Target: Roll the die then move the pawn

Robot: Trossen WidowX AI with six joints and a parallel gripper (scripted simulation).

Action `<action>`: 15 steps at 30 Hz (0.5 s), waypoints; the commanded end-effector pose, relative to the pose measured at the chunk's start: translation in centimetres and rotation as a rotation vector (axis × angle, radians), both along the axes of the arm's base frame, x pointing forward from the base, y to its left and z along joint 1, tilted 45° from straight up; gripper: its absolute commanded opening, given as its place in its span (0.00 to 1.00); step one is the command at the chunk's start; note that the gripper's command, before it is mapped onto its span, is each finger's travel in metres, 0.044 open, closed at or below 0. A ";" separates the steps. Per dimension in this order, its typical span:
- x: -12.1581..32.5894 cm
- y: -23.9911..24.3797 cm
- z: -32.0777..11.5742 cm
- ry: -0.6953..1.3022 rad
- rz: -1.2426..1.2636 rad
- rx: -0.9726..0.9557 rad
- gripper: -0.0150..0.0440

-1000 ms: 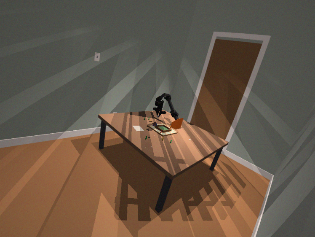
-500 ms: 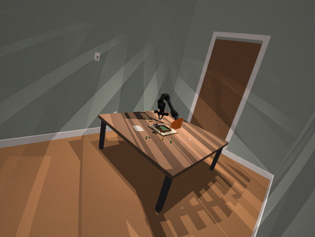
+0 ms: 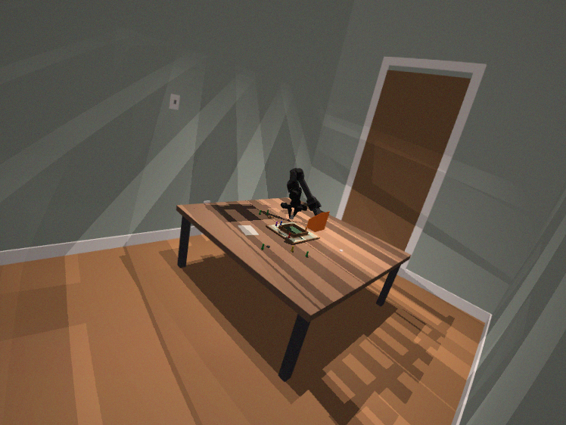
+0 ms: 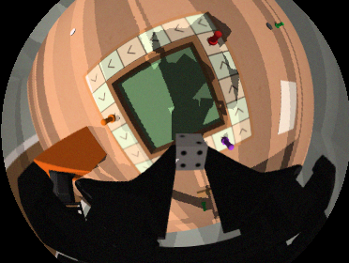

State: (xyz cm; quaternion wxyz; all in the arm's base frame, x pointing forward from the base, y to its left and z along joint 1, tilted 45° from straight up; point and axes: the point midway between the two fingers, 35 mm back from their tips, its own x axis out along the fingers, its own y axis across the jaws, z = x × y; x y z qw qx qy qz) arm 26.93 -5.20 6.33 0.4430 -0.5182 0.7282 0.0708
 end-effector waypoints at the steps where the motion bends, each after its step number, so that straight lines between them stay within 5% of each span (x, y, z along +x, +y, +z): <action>1: 0.1 0.8 -1.4 0.106 0.106 0.010 0.25; 15: 0.2 2.4 -4.1 0.331 0.337 0.019 0.25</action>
